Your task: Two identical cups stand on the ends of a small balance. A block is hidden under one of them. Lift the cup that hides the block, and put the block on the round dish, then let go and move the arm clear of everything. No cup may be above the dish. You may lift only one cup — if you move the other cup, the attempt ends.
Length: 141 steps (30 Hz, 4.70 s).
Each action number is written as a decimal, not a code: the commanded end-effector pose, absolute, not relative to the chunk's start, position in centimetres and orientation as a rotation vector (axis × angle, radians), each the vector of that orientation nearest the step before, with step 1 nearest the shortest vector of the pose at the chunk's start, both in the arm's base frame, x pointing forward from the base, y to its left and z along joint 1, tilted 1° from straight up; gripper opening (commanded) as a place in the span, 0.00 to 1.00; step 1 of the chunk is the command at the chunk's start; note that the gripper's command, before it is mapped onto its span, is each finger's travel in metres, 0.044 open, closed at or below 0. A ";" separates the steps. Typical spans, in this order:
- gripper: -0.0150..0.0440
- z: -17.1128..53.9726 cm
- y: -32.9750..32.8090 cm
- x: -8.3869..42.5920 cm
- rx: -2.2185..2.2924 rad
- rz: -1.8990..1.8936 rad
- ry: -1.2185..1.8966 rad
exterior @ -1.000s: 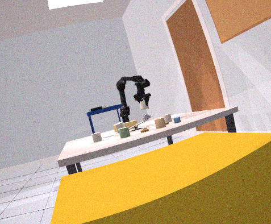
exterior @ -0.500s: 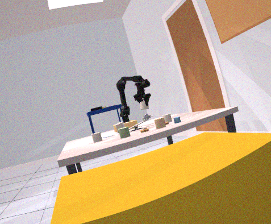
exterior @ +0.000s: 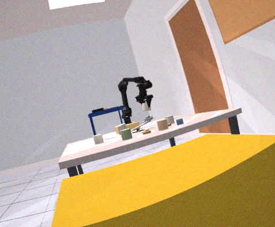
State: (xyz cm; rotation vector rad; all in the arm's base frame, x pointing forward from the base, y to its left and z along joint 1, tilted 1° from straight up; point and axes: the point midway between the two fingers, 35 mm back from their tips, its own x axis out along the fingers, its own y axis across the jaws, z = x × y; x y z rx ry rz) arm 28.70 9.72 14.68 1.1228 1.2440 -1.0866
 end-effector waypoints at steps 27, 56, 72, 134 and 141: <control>0.25 13.5 11.5 28.6 1.124 -1.083 1.246; 0.25 5.5 22.4 24.2 1.142 -1.076 1.252; 0.25 1.4 22.5 24.3 1.142 -1.076 1.252; 0.69 10.8 8.4 29.0 1.125 -1.071 1.242; 0.69 9.3 8.4 29.1 1.125 -1.071 1.242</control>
